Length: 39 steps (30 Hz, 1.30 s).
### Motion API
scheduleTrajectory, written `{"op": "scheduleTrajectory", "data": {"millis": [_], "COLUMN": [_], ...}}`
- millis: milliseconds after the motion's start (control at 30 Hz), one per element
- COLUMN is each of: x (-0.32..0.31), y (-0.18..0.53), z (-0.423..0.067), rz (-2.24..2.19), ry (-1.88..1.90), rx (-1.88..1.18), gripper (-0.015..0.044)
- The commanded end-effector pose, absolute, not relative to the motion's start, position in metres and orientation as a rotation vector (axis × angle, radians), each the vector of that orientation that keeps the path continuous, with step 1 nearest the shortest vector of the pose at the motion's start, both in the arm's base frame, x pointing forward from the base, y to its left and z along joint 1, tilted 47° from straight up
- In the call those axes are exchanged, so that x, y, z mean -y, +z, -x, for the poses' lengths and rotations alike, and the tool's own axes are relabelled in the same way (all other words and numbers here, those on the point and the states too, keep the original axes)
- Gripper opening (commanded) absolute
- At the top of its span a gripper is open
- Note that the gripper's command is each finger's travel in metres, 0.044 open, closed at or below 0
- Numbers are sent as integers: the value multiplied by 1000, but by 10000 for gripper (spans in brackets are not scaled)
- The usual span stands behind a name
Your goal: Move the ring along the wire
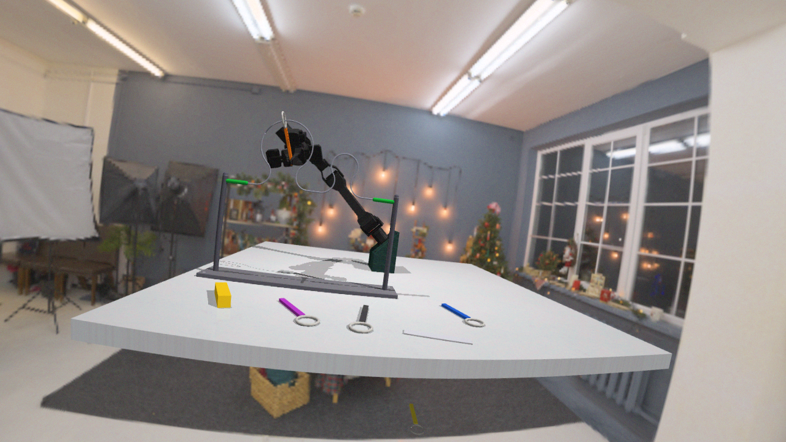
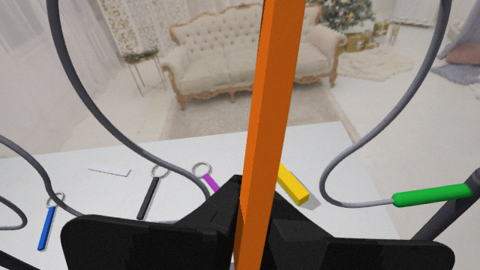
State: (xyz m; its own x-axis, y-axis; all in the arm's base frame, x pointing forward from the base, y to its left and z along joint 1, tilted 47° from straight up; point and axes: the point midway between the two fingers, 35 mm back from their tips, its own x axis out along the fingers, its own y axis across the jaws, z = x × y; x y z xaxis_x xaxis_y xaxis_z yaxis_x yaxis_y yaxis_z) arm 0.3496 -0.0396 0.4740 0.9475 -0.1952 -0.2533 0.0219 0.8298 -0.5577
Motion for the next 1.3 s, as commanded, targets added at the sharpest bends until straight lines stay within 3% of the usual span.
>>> {"op": "scheduleTrajectory", "data": {"millis": [0,1267], "x": [42,54], "y": [473,486], "z": [-350,-351], "rz": [637,1100], "ry": [-134,-271], "rx": [-307,-221], "gripper": [-150,-150]}}
